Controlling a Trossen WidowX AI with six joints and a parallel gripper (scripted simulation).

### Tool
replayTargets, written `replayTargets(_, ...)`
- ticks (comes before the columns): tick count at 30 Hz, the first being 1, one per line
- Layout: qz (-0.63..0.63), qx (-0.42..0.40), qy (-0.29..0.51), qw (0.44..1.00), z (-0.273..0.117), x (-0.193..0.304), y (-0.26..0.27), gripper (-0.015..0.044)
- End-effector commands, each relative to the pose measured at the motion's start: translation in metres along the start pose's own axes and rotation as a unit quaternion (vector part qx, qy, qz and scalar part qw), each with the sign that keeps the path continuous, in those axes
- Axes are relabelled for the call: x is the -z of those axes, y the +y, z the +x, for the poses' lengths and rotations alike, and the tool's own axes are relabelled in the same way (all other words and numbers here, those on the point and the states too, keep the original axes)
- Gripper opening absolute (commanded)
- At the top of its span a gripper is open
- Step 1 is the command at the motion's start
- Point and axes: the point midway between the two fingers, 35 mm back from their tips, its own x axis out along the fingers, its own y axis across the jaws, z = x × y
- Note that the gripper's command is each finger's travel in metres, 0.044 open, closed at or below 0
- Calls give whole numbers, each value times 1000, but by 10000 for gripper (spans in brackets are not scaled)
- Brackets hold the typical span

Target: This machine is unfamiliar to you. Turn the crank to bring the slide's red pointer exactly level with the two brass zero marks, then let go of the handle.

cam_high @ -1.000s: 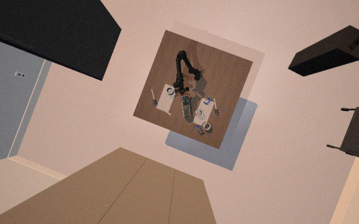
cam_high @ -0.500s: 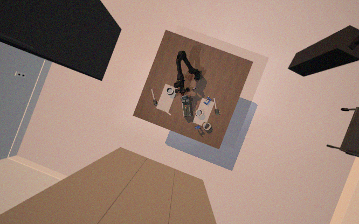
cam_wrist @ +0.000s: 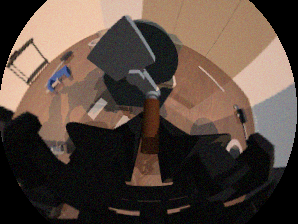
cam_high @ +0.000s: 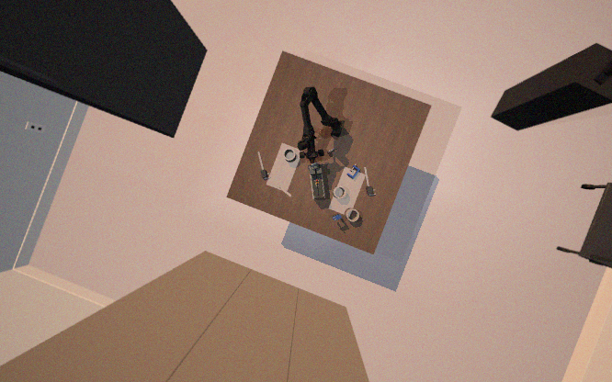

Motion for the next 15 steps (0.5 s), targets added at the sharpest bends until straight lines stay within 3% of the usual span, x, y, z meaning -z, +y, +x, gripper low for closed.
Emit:
replayTargets(1, -1, -9, 6, 1000, 4, 4, 8, 0)
replayTargets(15, -1, -9, 6, 1000, 5, 5, 11, 0)
